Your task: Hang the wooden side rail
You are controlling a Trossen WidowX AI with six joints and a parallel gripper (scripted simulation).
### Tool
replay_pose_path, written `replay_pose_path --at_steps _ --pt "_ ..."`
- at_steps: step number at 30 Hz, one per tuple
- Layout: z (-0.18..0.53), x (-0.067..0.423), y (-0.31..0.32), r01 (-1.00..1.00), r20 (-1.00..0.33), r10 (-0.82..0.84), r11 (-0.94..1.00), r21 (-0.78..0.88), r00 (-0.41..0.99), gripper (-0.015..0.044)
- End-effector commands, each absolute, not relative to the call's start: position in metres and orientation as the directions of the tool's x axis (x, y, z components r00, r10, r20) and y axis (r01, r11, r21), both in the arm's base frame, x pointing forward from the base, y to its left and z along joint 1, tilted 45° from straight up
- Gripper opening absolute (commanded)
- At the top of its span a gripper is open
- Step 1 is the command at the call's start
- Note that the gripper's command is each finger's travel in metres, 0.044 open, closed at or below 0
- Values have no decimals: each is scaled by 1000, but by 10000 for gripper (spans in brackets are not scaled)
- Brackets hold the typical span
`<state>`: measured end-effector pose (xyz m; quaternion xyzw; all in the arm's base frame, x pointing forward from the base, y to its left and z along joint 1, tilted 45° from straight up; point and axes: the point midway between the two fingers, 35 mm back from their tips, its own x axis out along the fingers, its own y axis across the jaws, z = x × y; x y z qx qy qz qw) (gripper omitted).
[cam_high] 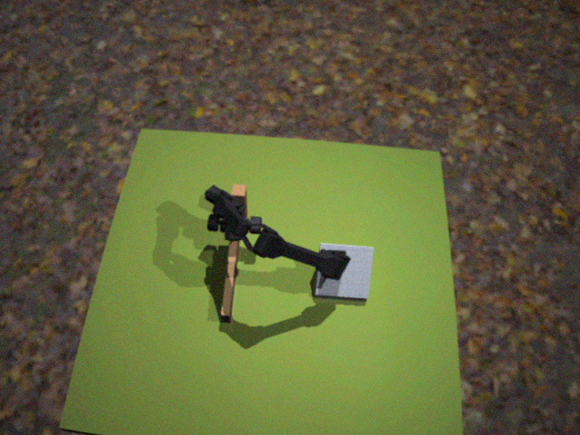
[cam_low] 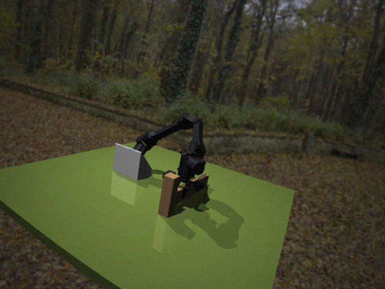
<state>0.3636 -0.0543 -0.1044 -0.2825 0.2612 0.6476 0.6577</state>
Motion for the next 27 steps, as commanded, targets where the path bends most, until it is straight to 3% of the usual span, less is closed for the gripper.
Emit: replay_pose_path --at_steps 1,27 --pt "-105 364 -58 -999 -715 699 12 -33 32 0" --pt "-108 364 -55 -999 -715 699 12 -33 32 0"
